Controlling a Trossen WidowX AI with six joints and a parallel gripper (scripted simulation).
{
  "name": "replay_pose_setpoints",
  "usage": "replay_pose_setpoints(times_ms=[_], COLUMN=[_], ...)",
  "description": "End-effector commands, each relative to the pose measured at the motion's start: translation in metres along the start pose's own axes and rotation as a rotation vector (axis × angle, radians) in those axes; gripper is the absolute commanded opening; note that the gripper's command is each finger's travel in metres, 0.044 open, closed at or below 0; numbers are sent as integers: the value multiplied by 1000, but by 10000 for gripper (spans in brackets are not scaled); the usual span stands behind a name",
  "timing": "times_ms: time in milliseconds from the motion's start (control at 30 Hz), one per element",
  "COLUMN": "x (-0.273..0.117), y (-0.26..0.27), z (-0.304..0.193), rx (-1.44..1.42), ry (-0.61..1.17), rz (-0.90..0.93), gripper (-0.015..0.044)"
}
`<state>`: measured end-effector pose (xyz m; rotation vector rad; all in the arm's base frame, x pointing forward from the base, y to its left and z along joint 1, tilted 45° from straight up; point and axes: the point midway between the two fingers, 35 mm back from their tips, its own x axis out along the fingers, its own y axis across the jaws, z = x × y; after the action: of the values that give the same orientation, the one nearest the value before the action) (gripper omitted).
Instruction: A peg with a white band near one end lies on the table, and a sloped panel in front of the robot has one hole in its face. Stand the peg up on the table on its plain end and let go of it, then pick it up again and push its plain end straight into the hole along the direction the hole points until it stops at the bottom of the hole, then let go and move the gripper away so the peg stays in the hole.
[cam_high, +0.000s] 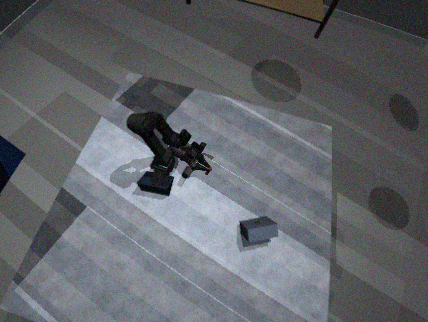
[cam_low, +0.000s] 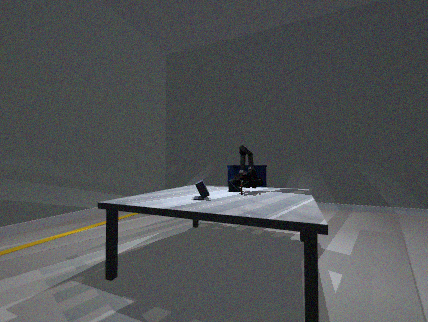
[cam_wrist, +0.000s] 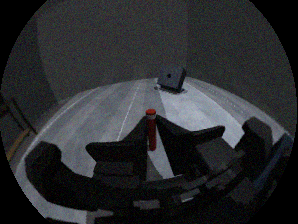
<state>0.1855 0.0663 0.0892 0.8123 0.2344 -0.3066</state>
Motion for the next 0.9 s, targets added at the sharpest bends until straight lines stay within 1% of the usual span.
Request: replay_pose_setpoints(times_ms=[0,867], x=[0,-4], y=[0,-1], z=[-2,-5], rx=[1,-11], ry=[0,-14], rz=[0,-1], gripper=[49,49])
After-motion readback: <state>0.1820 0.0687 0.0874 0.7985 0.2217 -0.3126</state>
